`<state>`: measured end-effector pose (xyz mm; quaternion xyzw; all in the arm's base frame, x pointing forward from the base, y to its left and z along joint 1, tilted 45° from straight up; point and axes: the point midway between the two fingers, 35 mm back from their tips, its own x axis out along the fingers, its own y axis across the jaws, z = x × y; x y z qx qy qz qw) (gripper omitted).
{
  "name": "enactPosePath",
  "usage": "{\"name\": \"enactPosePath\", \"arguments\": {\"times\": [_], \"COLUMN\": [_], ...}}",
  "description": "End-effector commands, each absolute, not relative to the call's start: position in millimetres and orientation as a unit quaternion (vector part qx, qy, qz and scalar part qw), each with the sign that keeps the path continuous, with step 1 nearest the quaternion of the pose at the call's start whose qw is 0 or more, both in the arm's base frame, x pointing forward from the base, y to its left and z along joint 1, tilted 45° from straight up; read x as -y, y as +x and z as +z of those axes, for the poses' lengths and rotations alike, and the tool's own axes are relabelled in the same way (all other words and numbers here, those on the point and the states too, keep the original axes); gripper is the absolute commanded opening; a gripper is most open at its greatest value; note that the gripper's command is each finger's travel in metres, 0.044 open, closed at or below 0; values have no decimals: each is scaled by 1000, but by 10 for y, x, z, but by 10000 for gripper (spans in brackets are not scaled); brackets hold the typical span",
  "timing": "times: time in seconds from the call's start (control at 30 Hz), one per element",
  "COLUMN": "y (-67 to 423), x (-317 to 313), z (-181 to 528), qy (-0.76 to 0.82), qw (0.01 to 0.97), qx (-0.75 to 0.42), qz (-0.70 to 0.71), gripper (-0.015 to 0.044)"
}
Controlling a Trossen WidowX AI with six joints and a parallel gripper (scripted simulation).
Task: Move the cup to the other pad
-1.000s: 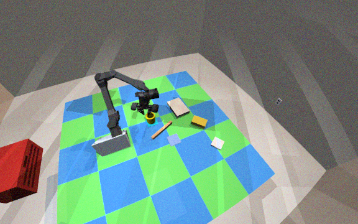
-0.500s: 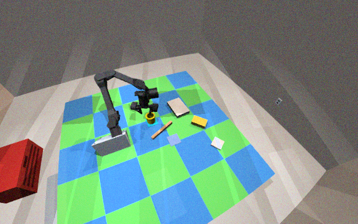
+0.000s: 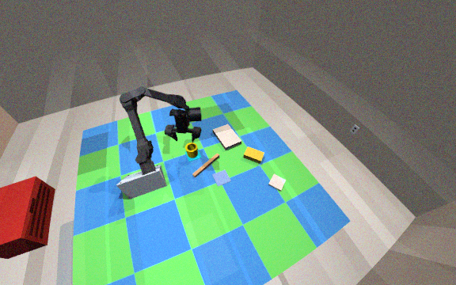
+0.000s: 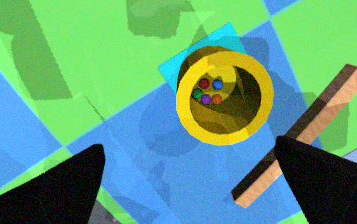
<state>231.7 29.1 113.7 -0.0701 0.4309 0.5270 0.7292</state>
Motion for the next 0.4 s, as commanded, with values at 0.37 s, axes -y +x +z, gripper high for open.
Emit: {"name": "enactPosePath", "arguments": {"times": [0.37], "y": [2295], "x": [-127], "z": [1316], "qy": [-71], "qw": [731], "qx": [-429], "qz": [525], "gripper": [440]}}
